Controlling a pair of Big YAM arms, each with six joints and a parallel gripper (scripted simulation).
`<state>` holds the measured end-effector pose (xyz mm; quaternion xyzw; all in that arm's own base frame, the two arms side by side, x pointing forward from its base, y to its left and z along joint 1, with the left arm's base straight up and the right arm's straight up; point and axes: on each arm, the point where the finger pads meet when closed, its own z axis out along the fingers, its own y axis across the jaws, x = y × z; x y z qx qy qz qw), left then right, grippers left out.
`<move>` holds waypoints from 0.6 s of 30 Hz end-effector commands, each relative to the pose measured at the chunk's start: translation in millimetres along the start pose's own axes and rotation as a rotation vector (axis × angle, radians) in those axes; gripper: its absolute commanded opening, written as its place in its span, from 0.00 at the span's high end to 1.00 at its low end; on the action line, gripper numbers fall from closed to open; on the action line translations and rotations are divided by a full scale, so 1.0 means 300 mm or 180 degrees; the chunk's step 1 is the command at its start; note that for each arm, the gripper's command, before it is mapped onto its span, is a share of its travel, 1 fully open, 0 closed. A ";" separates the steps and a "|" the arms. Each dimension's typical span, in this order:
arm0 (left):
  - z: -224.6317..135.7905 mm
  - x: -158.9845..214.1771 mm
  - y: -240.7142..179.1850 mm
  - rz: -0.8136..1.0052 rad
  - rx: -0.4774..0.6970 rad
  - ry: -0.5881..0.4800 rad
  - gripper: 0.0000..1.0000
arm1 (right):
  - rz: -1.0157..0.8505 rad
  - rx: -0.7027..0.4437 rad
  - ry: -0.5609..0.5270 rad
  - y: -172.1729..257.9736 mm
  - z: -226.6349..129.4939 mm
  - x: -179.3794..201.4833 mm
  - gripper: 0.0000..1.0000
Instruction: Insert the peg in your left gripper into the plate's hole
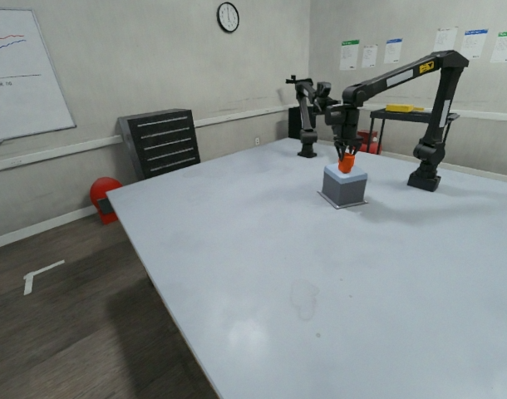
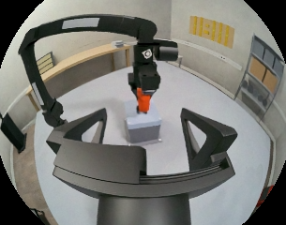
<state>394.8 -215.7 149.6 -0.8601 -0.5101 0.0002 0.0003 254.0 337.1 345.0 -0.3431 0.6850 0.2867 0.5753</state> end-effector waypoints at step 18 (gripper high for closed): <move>-0.187 -0.001 0.040 0.0001 -0.0207 -0.0007 0.60 | 0.0007 0.0006 -0.0075 0.000 -0.002 -0.048 0.00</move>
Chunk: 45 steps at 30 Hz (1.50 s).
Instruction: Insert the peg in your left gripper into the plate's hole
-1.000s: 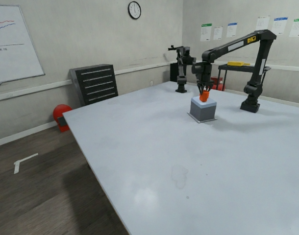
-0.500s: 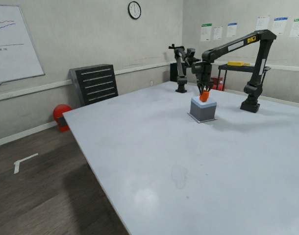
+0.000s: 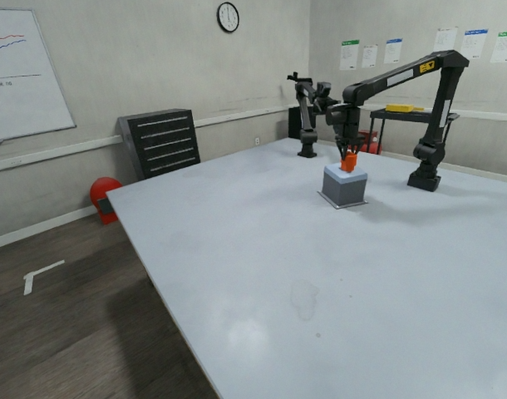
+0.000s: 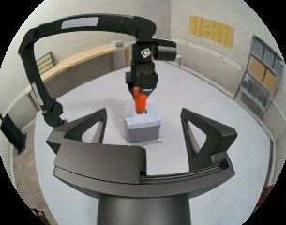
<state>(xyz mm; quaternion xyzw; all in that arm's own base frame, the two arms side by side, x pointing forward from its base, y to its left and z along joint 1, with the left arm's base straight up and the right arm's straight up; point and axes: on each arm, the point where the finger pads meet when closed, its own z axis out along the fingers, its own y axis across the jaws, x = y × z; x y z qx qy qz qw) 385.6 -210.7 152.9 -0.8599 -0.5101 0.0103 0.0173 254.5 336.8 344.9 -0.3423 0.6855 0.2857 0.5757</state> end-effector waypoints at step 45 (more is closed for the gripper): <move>-0.061 -0.036 0.031 -0.0159 -0.0185 -0.0145 0.60 | 0.0007 -0.0004 -0.0076 0.001 -0.002 -0.048 0.00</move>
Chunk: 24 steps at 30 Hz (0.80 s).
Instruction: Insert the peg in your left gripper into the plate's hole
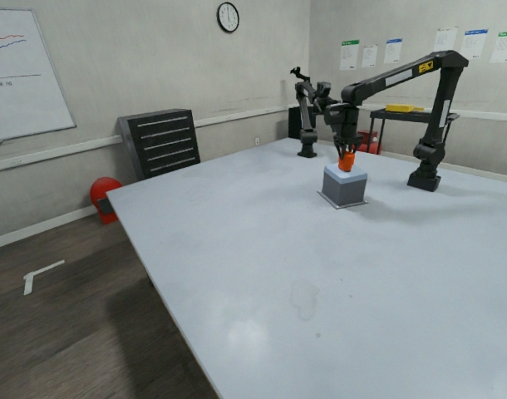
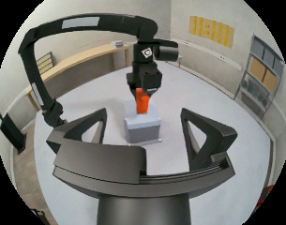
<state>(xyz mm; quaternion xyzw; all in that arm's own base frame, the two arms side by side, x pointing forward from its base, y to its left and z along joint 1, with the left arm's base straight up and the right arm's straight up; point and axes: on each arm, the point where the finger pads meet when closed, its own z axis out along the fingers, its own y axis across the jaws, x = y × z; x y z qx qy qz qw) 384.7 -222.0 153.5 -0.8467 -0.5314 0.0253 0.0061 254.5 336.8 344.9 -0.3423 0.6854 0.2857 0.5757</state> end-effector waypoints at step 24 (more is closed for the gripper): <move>0.087 -0.003 -0.011 0.0007 0.0048 -0.0007 0.60 | 0.0007 -0.0004 -0.0076 0.001 -0.002 -0.048 0.00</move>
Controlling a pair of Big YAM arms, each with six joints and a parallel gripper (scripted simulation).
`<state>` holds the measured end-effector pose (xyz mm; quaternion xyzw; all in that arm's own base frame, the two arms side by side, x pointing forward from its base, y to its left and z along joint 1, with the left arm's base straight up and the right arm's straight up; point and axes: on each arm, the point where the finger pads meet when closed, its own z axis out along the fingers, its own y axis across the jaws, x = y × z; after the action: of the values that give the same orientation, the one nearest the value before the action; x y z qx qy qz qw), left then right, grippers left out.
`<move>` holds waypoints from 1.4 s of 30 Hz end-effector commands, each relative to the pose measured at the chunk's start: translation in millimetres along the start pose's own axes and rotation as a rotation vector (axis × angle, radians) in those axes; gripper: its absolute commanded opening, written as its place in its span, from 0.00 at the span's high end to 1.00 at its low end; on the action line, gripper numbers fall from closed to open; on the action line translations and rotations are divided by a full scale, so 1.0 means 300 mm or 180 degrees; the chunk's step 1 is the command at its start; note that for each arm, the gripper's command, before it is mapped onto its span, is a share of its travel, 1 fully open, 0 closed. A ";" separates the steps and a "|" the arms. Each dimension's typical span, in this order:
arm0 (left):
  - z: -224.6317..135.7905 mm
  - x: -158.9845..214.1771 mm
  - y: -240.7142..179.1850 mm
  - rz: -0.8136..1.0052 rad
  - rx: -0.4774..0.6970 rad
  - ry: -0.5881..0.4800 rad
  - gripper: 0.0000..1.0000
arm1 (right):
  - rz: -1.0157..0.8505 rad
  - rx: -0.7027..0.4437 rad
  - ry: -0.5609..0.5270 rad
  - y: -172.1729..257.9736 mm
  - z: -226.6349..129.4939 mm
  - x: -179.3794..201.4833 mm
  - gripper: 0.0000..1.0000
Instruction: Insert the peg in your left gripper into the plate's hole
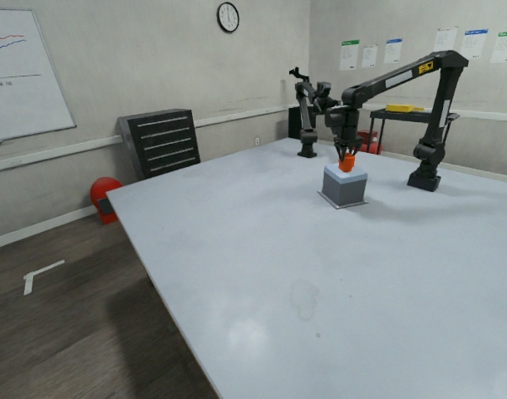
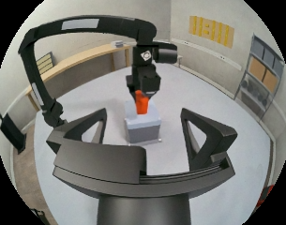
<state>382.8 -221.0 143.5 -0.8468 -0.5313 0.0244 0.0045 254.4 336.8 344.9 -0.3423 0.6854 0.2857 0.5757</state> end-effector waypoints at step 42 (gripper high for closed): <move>-0.157 0.010 0.029 0.0045 -0.0299 -0.0017 0.31 | 0.0007 -0.0004 -0.0076 0.001 -0.002 -0.048 0.00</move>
<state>375.7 -212.0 151.5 -0.8469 -0.5314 0.0212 -0.0018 254.4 336.8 344.9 -0.3423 0.6854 0.2857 0.5757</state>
